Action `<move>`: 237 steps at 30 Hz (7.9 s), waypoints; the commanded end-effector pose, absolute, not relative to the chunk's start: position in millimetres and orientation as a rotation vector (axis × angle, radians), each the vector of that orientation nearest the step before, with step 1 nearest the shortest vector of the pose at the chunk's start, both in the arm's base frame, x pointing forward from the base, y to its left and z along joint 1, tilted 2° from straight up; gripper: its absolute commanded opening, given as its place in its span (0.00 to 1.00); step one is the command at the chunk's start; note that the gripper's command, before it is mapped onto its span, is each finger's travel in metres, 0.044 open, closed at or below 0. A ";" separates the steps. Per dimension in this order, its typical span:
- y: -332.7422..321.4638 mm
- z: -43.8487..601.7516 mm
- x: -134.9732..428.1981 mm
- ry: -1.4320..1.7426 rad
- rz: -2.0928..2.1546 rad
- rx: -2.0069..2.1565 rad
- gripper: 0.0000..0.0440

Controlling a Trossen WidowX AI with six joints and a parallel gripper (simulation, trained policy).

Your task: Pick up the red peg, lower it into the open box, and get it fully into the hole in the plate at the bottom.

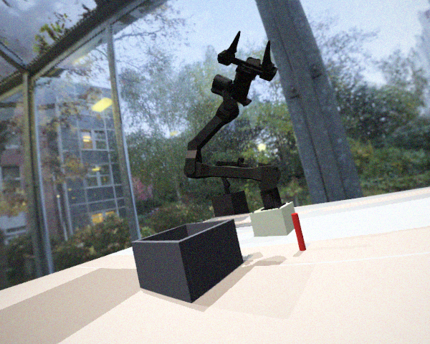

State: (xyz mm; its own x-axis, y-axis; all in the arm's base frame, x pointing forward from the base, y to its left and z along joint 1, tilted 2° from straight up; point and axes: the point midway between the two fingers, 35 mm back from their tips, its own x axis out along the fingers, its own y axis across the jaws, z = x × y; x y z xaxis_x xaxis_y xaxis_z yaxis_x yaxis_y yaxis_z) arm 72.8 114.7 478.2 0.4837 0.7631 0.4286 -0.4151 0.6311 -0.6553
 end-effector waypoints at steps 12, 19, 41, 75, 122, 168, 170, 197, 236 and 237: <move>98.6 522.7 83.5 -0.723 0.675 -0.316 1.00; 96.4 533.9 86.9 -0.706 0.647 -0.252 1.00; 156.2 416.5 207.7 -0.003 0.452 -0.042 1.00; 145.5 149.7 222.9 1.043 -0.057 0.230 1.00; 114.7 -20.2 164.9 1.375 -0.777 0.662 0.52; 65.6 97.1 247.2 1.185 -0.690 0.573 0.00; 59.5 102.9 253.6 1.176 -0.701 0.579 0.00; -40.5 108.5 314.4 1.117 -0.868 0.738 0.00; -109.9 57.9 386.6 1.119 -0.864 0.754 1.00; -112.6 59.5 389.2 1.106 -0.863 0.755 1.00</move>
